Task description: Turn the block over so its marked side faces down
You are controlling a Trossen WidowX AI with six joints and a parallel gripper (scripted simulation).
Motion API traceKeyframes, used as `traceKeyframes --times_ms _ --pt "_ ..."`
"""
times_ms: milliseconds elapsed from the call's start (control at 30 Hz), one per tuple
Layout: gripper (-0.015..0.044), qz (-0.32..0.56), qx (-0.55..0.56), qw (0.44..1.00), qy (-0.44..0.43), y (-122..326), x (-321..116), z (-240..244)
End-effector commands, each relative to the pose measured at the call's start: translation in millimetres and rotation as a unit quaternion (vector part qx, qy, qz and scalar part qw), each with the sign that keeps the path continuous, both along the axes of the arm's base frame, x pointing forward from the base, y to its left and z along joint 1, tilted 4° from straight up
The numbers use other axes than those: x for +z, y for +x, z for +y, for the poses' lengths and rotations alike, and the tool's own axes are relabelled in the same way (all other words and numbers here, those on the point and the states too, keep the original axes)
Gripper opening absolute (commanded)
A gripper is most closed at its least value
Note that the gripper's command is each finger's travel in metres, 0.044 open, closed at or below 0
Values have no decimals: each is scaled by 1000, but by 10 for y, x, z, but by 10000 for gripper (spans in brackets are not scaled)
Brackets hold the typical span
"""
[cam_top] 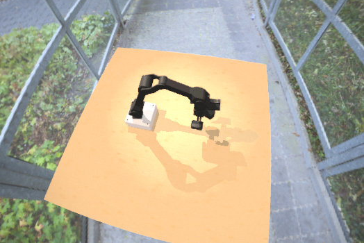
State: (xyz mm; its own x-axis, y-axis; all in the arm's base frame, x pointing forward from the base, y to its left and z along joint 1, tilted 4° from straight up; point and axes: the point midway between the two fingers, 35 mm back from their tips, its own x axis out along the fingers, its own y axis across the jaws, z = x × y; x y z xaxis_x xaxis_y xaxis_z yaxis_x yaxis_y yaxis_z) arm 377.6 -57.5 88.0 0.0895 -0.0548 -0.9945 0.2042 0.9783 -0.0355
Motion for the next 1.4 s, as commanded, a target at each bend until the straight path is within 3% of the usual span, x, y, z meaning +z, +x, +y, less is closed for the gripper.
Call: traceKeyframes --times_ms 0,1100,1367 --pt "440 3 -3 1000 3 29 -203 -9" --pt "440 3 -3 1000 3 70 -790 -38" --pt "230 3 -3 1000 3 70 -790 -38"
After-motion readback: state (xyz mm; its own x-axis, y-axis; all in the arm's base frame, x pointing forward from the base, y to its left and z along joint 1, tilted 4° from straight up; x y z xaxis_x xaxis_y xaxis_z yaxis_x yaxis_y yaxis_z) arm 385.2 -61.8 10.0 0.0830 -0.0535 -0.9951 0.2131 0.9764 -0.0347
